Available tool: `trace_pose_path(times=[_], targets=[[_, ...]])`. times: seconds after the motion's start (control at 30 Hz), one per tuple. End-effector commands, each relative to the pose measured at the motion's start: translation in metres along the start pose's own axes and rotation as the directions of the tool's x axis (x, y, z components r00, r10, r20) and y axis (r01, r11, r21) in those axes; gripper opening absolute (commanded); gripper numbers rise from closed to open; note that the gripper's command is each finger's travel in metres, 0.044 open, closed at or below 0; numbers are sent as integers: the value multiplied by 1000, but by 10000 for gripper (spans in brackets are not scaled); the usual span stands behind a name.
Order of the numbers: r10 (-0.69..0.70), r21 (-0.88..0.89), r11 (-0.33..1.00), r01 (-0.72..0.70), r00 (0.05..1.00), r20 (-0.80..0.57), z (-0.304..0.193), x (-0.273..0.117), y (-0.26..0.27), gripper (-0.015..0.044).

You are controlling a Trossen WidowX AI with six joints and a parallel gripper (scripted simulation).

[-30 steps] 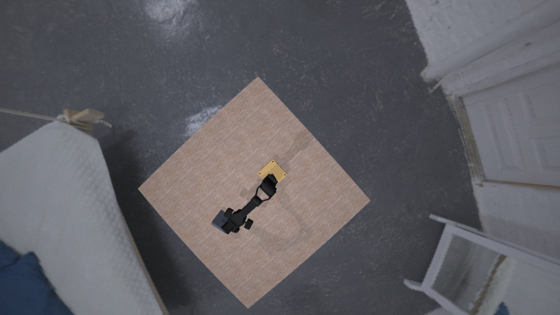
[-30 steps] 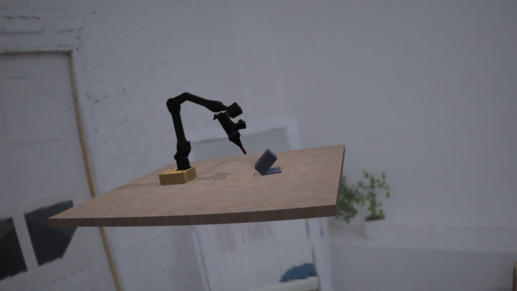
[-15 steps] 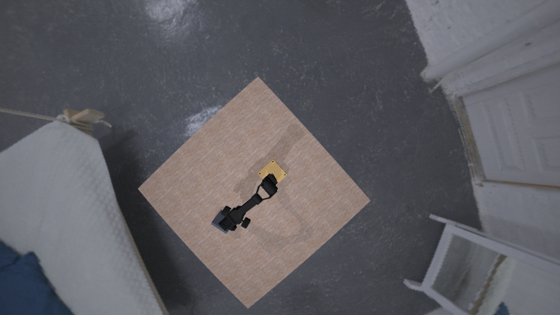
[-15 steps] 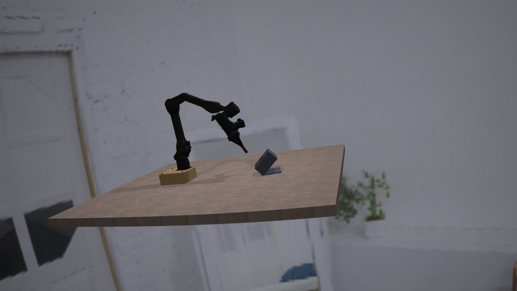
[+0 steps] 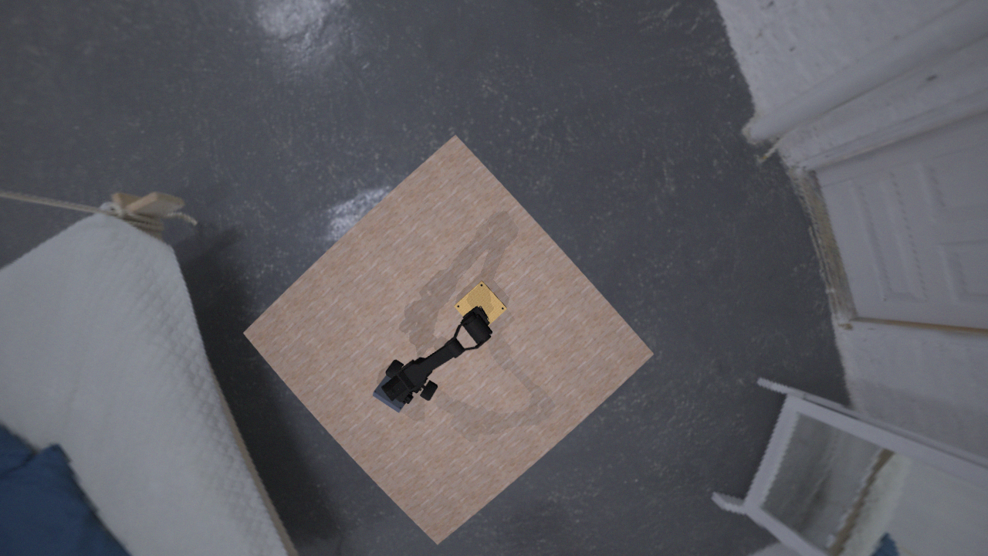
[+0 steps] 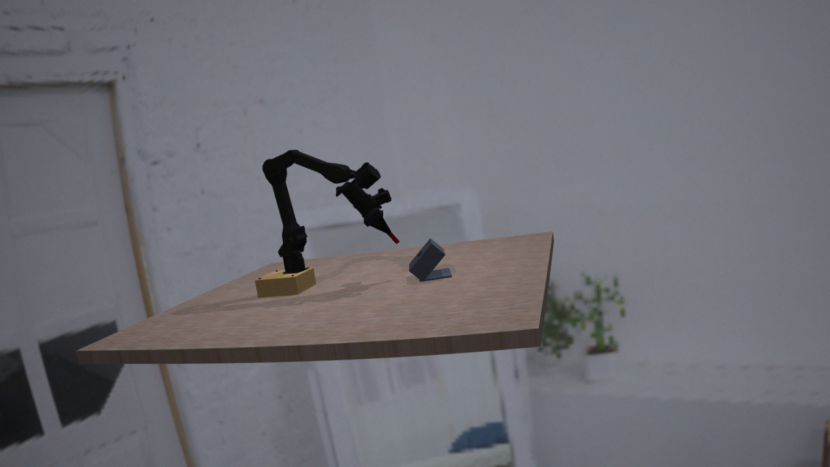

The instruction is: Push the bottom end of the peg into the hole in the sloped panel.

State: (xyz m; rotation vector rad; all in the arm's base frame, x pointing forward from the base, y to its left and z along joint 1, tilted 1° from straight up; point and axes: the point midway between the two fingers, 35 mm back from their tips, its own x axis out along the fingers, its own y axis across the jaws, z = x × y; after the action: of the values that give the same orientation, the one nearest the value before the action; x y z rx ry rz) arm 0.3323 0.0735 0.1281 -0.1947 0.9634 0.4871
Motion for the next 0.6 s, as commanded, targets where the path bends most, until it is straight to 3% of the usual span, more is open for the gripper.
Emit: trace_pose_path(times=[0.0, 0.57], targets=[[-5, 0, 1000, 5, 1000, 19, -1, -1, -6, 0], [-45, 9, 999, 44, 993, 112, 2, -11, -29, 0]])
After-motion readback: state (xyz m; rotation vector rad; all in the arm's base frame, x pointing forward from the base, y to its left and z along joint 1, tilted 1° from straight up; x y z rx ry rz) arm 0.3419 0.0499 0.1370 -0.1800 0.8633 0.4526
